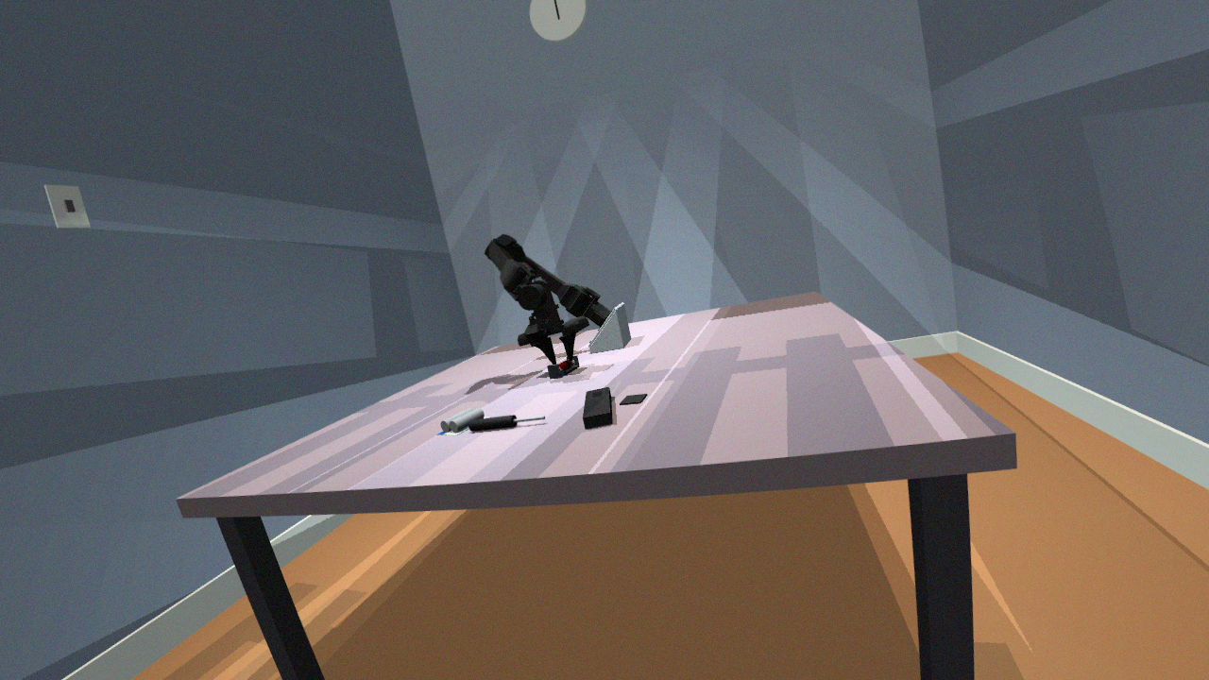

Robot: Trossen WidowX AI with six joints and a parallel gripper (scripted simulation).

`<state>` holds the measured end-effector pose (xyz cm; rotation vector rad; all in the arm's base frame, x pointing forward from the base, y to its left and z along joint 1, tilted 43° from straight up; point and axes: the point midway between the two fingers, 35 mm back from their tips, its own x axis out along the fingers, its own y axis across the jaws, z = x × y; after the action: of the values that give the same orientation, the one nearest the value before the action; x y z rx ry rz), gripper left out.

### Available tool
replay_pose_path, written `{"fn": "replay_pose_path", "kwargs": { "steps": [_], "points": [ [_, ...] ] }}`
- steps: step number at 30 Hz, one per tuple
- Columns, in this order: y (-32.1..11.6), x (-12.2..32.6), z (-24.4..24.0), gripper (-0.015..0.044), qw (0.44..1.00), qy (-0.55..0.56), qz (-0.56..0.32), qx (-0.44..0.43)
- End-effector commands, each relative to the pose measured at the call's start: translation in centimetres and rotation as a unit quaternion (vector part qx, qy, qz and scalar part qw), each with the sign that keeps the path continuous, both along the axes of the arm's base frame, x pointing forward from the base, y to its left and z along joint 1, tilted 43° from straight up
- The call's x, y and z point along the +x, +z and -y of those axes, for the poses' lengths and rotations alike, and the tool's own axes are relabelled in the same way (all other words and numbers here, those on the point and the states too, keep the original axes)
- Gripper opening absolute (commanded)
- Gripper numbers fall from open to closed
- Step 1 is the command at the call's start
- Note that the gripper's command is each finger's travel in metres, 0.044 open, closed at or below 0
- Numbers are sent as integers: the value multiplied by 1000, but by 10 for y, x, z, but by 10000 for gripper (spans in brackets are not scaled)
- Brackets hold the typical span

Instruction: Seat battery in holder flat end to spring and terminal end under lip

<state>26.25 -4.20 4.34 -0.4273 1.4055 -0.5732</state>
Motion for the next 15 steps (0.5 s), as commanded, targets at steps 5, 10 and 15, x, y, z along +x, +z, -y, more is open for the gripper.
{"fn": "replay_pose_path", "kwargs": {
  "steps": [5, 10, 15],
  "points": [
    [46, -3, -44, 413, 1000, 2, 8, 5],
    [49, -4, -50, 440, 1000, 1, 8, 4],
    [49, -4, -50, 440, 1000, 1, 8, 4]
  ]
}}
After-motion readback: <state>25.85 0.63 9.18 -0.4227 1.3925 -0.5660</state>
